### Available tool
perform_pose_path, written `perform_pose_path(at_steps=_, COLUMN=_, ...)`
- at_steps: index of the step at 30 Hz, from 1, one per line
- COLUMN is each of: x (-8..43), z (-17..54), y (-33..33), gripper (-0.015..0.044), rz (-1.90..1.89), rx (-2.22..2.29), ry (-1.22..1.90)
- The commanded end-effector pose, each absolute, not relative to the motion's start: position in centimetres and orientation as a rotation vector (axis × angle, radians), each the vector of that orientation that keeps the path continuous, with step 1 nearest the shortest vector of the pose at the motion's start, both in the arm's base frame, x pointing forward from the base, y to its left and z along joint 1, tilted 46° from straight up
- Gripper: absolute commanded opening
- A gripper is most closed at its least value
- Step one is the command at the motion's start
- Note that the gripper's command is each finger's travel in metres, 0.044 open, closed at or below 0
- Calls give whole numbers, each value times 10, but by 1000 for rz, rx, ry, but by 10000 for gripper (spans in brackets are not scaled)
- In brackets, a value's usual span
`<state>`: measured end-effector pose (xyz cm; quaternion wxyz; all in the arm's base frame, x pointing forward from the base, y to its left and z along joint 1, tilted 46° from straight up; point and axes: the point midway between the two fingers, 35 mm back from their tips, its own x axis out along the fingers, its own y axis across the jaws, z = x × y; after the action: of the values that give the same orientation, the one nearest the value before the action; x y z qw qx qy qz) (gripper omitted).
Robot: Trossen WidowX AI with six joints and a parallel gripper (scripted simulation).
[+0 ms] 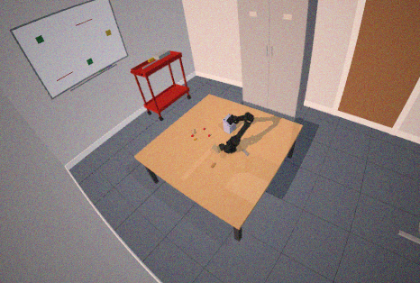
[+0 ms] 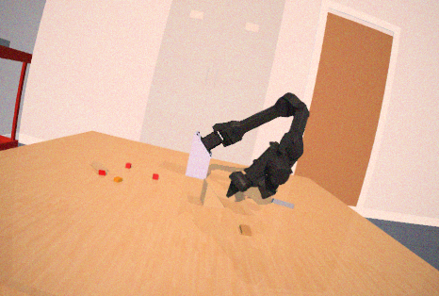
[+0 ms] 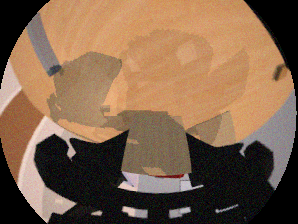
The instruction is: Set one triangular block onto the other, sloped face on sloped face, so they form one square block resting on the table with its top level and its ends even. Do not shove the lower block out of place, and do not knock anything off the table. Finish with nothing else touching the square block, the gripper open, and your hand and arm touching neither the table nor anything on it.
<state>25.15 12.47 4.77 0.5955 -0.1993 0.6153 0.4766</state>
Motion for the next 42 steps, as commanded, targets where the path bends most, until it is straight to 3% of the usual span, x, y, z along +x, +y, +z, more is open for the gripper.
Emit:
perform_pose_path(at_steps=1, x=251, z=50, y=123, gripper=72, rz=1107, rx=-463, ry=1429)
perform_pose_path(at_steps=4, x=251, z=50, y=123, gripper=0, rz=1107, rx=-463, ry=1429)
perform_pose_path(at_steps=42, x=214, z=31, y=69, gripper=0, rz=1093, rx=93, ry=588)
